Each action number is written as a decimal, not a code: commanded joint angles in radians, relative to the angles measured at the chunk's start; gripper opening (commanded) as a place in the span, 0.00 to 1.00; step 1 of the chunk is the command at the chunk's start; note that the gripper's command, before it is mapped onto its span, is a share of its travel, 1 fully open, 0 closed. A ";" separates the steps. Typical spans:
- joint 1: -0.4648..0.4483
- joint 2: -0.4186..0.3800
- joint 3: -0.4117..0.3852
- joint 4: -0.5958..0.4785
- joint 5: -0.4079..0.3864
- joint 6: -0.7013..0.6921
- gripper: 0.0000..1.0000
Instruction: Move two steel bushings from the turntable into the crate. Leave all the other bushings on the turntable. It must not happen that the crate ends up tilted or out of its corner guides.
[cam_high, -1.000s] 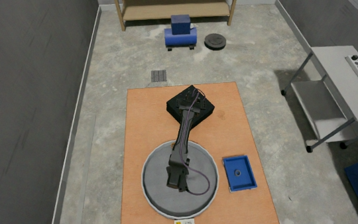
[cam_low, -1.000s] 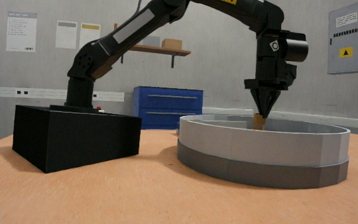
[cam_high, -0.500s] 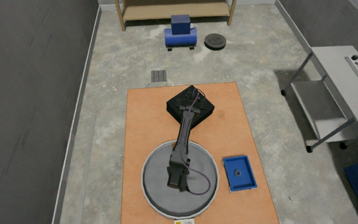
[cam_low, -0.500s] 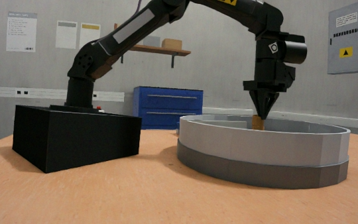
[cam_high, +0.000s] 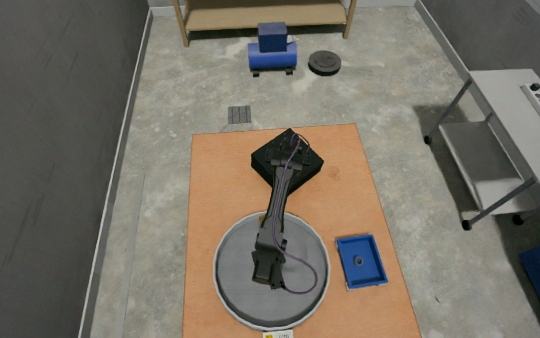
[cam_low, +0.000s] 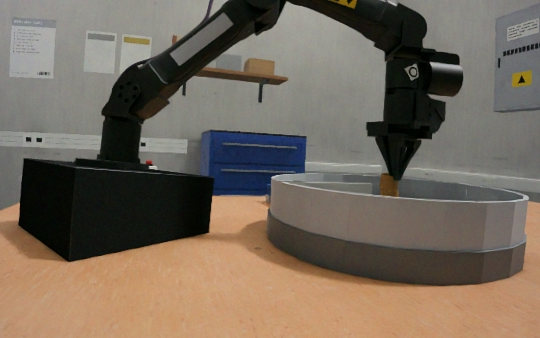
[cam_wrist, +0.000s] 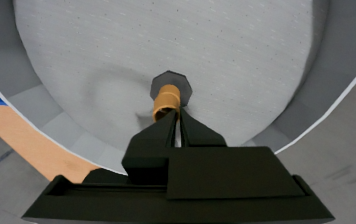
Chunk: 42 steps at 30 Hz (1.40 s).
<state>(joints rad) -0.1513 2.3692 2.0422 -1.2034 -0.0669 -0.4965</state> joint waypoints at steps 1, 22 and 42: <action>0.013 -0.033 -0.012 0.017 0.004 0.007 0.00; 0.013 -0.033 -0.012 0.017 0.004 0.007 0.00; 0.013 -0.013 0.038 -0.014 0.004 0.007 0.00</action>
<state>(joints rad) -0.1513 2.3692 2.0422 -1.2079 -0.0669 -0.4965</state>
